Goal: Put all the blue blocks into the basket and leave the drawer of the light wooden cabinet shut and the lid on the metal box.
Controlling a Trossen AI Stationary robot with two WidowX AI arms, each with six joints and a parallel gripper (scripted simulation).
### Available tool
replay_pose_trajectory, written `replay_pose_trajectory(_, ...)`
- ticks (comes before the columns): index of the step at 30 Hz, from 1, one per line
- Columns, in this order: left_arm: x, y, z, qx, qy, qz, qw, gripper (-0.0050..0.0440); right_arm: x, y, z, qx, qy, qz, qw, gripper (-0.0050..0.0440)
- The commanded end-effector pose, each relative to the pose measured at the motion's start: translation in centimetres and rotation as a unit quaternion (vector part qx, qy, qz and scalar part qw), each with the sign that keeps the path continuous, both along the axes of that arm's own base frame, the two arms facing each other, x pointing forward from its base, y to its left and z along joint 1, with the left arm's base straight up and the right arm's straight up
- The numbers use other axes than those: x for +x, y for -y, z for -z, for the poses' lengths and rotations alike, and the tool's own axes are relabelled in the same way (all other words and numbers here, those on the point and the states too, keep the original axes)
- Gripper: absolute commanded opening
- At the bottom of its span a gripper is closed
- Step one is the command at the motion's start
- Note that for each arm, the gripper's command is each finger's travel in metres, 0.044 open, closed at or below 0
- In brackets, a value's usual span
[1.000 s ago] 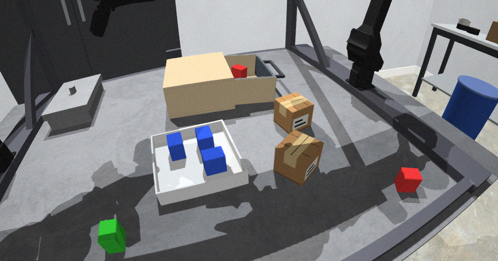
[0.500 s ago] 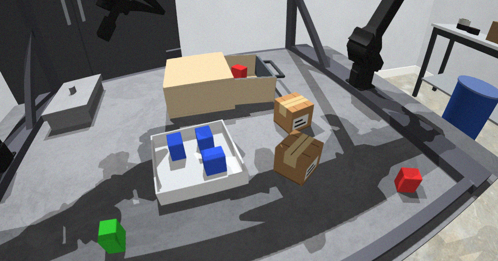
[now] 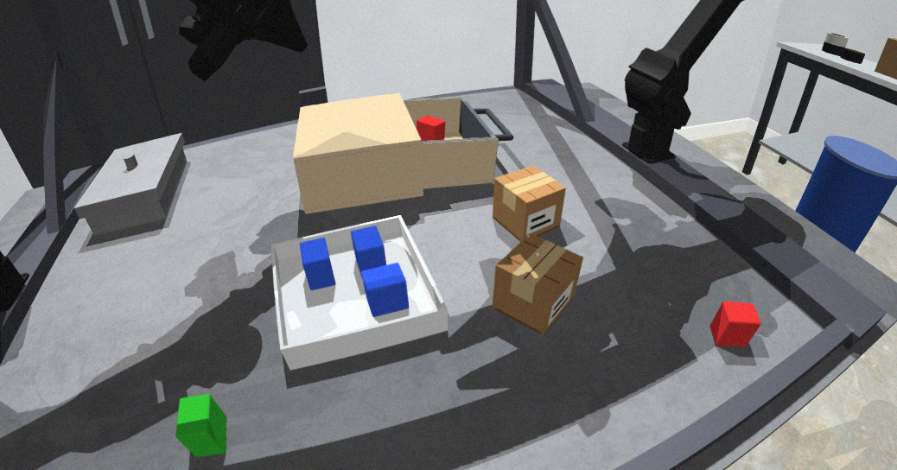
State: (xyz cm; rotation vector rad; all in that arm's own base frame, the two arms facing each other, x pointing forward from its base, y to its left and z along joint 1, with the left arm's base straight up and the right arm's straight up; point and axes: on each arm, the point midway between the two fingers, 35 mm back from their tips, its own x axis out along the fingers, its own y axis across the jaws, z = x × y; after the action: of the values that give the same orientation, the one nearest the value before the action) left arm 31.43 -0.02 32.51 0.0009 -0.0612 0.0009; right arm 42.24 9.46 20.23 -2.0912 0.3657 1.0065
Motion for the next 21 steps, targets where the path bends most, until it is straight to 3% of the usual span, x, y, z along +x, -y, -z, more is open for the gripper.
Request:
replay_pose_trajectory(1, -0.3, 0.0, -1.5, 0.002, 0.019, -0.001, 1.0, 0.0175, 0.6, -1.2, -0.3, -0.066, -0.018, -0.076, 0.995, -0.005)
replay_pose_trajectory(9, -0.3, 0.0, -1.5, 0.001, 0.019, -0.001, 1.0, 0.0175, 0.7, -1.9, 0.9, -0.12, -0.044, -0.14, 0.982, -0.005)
replay_pose_trajectory(21, -0.3, 0.0, -1.5, 0.001, 0.019, -0.001, 1.0, 0.0175, 0.6, -4.0, 4.0, -0.252, -0.115, -0.342, 0.898, -0.005)
